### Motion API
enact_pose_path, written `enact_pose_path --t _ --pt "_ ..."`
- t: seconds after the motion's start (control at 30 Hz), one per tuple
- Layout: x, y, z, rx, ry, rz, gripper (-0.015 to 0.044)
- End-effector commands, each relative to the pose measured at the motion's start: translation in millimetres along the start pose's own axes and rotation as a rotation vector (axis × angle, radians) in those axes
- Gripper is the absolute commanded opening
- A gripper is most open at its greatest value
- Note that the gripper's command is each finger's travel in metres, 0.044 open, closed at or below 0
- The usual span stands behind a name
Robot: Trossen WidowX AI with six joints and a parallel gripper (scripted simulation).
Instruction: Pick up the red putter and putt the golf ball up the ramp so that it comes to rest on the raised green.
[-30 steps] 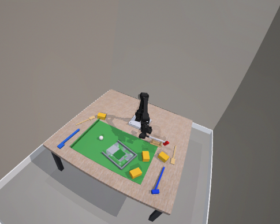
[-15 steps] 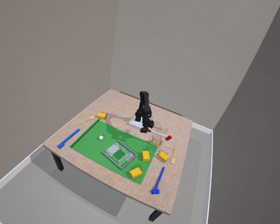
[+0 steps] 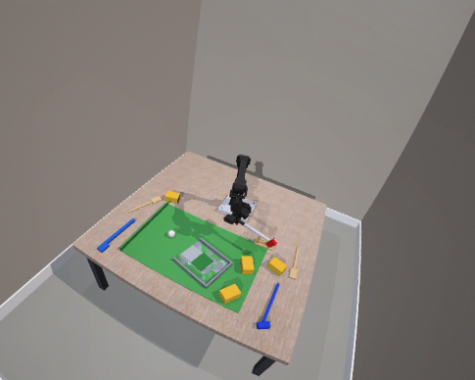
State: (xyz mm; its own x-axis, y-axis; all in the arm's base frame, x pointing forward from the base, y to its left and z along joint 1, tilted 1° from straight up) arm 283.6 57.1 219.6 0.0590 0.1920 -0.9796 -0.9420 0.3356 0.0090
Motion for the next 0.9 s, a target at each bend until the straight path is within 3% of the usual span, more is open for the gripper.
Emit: enact_pose_path --t 0.0,0.87 --pt "-6 -10 -15 0.102 0.01 -0.025 0.0" --pt "-45 -52 -141 0.842 0.094 -0.125 0.0"
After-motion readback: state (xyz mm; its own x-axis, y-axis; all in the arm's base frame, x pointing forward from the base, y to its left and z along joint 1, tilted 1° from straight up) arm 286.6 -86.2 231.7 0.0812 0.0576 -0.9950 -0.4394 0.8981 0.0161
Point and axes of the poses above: the point midway between the two fingers, 35 mm back from their tips, its own x axis out along the fingers, its own y axis across the jaws, z = x × y, the point moved 9 cm from there along -x, back along the fingers, and after that the axes turned 1 degree about -x, right-handed, at the moved point
